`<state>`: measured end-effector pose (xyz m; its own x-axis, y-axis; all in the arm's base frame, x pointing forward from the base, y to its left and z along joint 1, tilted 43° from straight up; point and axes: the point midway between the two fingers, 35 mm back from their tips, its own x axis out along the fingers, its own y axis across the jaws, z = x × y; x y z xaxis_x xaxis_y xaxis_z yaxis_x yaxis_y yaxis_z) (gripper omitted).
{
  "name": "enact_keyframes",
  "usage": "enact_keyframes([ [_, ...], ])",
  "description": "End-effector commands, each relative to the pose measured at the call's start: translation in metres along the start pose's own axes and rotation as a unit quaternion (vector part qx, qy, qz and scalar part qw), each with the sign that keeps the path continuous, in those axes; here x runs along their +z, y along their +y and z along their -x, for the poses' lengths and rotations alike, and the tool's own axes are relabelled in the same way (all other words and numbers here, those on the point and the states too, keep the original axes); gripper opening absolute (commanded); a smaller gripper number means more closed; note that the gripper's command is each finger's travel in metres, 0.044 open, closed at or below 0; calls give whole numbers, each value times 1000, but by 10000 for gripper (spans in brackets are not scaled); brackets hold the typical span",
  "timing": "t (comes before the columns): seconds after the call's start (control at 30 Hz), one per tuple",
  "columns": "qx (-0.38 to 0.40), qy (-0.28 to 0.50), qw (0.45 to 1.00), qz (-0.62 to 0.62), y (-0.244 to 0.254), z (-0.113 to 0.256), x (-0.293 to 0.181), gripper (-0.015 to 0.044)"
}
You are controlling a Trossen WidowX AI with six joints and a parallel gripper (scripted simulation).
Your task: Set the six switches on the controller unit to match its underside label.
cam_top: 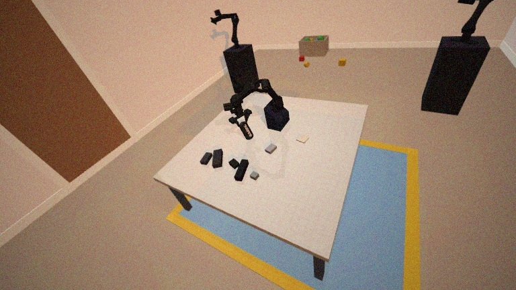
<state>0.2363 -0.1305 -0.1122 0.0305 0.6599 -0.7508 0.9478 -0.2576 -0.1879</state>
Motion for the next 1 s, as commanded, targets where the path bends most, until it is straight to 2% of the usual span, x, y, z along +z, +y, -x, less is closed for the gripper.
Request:
enact_keyframes([
  [0.0,-9,2,1000,2,-2,-7,2,338],
  [0.97,-9,1,1000,2,-2,-18,22,338],
])
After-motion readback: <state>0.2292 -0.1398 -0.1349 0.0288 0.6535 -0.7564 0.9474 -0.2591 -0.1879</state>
